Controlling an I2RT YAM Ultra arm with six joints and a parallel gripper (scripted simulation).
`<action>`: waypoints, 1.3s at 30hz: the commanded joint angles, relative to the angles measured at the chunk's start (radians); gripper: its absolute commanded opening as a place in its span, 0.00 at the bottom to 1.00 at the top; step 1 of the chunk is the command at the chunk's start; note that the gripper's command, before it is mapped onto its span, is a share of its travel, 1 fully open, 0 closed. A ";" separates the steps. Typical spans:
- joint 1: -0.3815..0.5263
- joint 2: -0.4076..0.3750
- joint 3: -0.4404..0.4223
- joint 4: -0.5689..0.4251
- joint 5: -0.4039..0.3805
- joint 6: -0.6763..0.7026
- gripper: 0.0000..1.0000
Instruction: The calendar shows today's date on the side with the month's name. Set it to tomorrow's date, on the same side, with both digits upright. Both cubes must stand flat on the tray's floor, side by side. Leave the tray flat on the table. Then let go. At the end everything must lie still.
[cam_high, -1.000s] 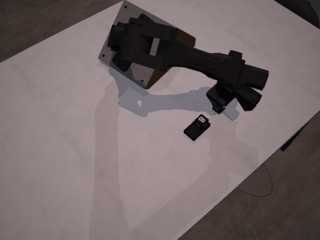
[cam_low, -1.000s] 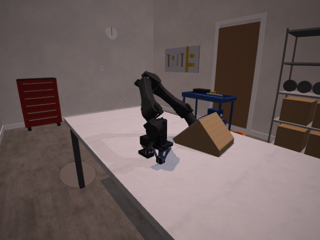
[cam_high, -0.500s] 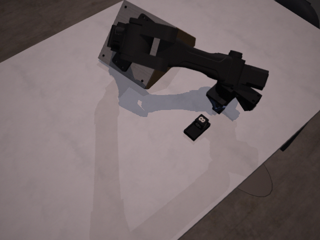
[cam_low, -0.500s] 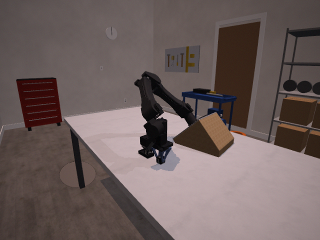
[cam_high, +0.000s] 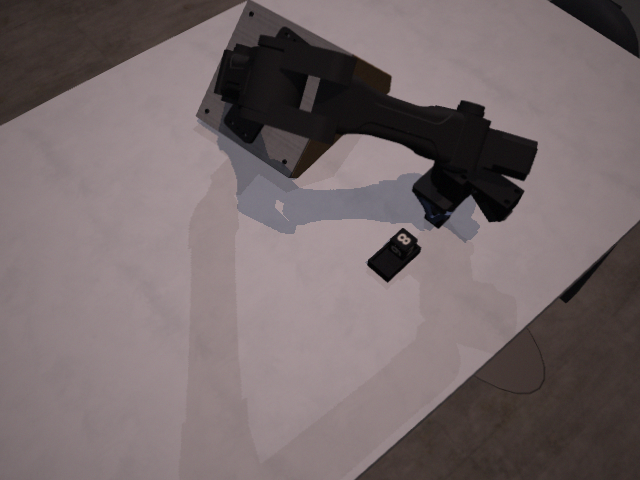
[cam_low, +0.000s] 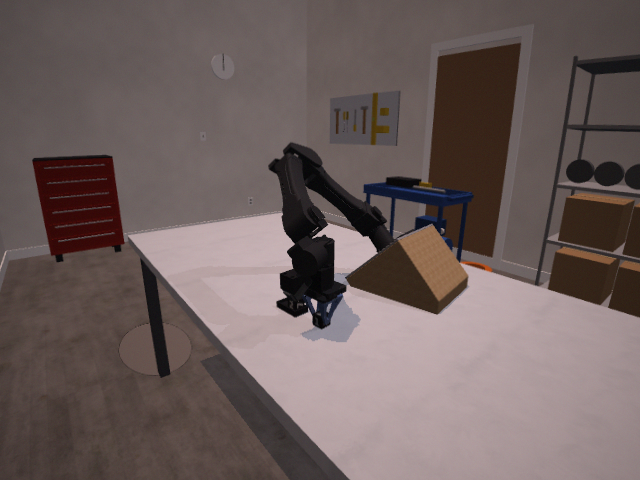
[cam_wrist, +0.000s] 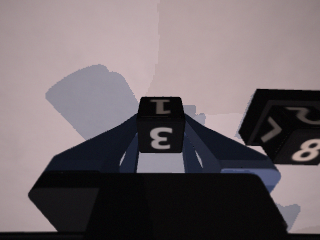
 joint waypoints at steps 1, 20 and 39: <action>0.021 -0.005 0.008 0.000 0.000 -0.001 0.27; 0.021 -0.005 0.008 0.000 0.000 -0.001 0.27; 0.021 -0.005 0.008 0.000 0.000 -0.001 0.27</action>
